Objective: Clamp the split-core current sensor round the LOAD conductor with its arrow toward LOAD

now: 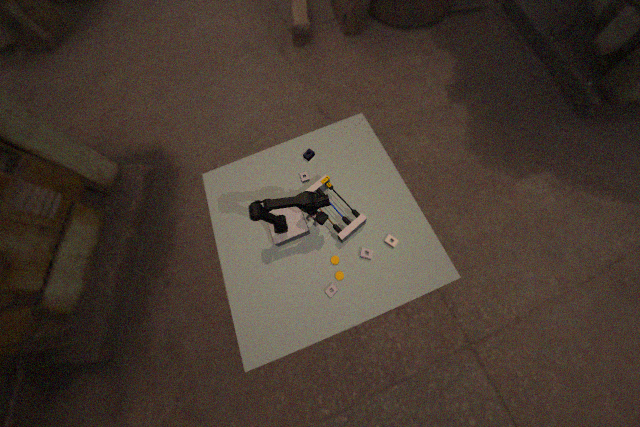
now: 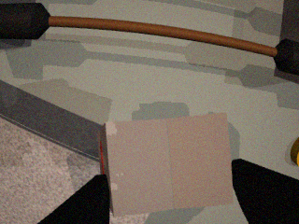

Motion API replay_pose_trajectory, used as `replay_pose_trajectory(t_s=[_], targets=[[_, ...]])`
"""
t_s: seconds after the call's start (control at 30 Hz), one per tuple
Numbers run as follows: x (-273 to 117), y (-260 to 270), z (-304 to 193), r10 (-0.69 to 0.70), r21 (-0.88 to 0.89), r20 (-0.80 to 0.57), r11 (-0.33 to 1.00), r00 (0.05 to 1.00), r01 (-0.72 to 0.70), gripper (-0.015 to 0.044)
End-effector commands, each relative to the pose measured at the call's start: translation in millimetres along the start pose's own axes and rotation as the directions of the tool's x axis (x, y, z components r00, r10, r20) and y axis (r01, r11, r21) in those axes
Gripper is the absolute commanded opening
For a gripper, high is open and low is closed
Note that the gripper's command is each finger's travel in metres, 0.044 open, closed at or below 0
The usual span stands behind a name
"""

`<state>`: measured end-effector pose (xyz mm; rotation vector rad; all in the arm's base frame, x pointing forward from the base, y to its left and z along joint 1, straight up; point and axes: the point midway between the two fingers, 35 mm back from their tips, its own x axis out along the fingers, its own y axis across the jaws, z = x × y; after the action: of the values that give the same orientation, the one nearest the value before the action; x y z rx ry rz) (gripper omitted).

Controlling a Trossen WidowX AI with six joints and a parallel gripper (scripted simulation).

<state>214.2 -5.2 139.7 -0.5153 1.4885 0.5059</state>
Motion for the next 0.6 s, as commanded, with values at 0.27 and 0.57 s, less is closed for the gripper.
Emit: replay_pose_trajectory(t_s=[0.27,0.57], targets=[[-12,-19,47,-0.002,-0.319,0.001,0.948,1.000,0.002,0.0000],[-15,-29,85,-0.002,-0.549,0.005,0.836,1.000,0.005,0.0000]])
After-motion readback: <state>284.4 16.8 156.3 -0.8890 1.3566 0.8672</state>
